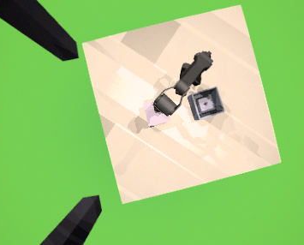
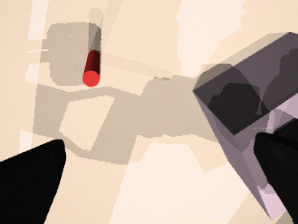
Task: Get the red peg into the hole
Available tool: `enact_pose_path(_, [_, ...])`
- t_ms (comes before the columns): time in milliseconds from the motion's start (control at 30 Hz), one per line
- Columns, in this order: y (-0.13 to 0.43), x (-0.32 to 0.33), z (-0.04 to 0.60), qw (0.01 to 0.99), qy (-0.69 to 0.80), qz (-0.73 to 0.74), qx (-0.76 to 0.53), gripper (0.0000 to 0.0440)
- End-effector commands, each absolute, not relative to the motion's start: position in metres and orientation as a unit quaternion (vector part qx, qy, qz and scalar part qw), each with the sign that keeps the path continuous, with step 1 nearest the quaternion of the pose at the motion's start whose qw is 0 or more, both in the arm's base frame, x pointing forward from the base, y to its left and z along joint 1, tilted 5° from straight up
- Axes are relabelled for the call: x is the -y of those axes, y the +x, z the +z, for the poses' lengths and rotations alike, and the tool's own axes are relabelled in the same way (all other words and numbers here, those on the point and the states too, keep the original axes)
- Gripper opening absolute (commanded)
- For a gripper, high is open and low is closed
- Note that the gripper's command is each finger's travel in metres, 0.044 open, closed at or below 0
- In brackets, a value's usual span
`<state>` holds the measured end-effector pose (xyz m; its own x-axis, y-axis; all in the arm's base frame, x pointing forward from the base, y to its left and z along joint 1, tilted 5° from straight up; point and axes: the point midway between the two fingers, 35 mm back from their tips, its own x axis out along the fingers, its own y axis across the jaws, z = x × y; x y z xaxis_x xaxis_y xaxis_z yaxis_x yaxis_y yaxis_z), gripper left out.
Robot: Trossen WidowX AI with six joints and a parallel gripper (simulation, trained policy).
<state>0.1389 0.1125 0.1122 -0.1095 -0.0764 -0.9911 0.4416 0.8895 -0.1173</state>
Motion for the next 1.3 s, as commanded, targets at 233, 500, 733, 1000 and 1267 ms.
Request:
enact_pose_path(233, [0.152, -0.122, 0.09, 0.636, 0.144, -0.266, -0.71, 0.044])
enact_pose_path(500, [0.162, -0.132, 0.075, 0.633, 0.152, -0.29, -0.702, 0.044])
enact_pose_path(733, [0.171, -0.14, 0.072, 0.635, 0.159, -0.296, -0.695, 0.0439])
enact_pose_path(1000, [0.179, -0.15, 0.088, 0.644, 0.17, -0.289, -0.688, 0.044])
enact_pose_path(1267, [0.182, -0.156, 0.109, 0.651, 0.179, -0.278, -0.683, 0.044])
